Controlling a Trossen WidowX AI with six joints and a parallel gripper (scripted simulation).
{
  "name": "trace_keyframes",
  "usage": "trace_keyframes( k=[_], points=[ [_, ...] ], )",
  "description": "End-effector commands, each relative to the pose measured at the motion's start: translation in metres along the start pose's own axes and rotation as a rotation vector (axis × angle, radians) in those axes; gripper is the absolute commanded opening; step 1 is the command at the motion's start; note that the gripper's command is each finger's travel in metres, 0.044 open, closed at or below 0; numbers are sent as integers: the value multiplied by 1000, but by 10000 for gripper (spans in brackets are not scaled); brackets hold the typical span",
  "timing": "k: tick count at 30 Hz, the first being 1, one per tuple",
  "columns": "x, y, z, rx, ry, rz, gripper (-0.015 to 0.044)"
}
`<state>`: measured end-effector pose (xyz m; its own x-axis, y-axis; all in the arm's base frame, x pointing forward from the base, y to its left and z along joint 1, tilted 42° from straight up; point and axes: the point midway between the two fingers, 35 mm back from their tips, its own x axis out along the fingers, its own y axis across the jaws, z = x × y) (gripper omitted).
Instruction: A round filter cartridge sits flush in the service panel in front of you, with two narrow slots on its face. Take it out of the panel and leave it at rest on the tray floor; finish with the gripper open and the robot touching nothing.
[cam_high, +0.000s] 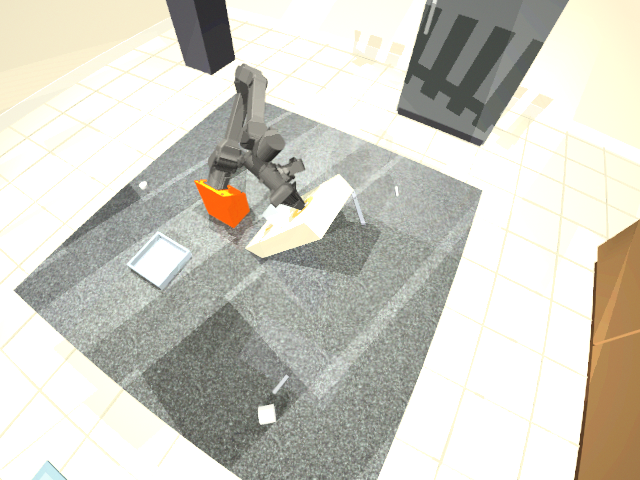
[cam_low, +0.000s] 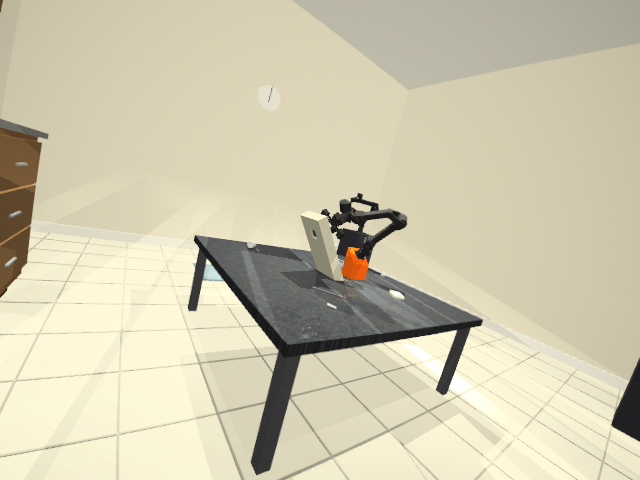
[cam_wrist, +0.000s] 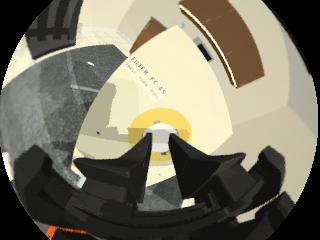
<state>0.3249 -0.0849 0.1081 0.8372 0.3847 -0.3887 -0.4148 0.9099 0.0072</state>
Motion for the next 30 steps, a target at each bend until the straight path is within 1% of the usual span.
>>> trace_keyframes(
  k=[1, 30],
  points=[
    [6, 0, -2, 114, 12, -2, 0],
    [8, 0, -2, 1122, 12, -9, 0]
  ],
)
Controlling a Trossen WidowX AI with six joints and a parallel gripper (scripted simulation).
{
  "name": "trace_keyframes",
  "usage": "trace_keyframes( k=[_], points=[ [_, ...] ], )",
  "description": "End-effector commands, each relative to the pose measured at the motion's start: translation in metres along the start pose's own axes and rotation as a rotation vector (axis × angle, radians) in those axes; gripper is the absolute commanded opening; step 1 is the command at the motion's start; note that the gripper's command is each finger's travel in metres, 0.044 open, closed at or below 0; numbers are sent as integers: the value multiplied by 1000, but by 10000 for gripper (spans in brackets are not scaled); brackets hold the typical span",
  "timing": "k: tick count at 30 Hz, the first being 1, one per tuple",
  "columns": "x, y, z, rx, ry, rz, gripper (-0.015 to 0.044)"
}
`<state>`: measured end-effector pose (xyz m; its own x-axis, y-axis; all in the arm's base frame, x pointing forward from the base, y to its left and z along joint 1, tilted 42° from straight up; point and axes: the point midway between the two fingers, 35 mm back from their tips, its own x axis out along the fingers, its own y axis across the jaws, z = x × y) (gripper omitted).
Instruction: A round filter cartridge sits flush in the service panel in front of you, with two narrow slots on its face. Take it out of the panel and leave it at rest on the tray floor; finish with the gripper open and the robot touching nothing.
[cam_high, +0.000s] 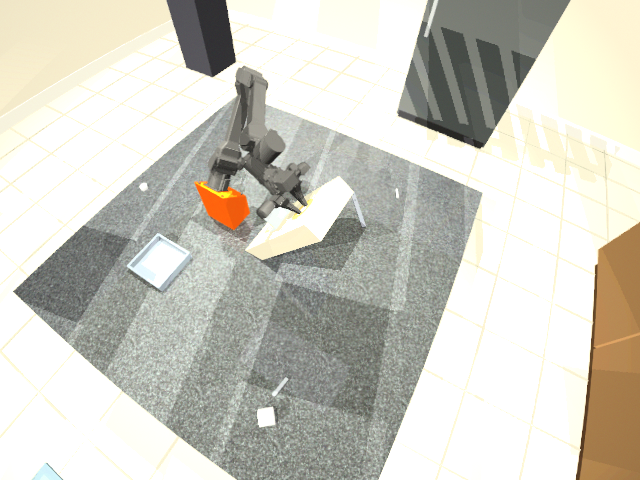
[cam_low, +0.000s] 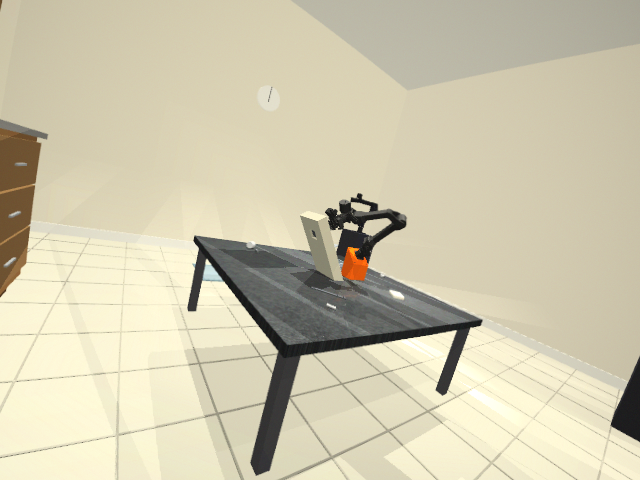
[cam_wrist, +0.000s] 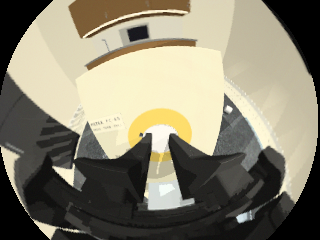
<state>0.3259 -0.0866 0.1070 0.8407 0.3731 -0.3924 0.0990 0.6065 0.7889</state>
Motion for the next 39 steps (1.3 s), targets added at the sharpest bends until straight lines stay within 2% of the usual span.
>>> trace_keyframes(
  k=[1, 10, 16, 39],
  points=[
    [7, 0, -2, 129, 14, -3, 0],
    [7, 0, -2, 429, 14, -6, 0],
    [8, 0, -3, 327, 14, -5, 0],
    [8, 0, -3, 327, 14, -5, 0]
  ],
)
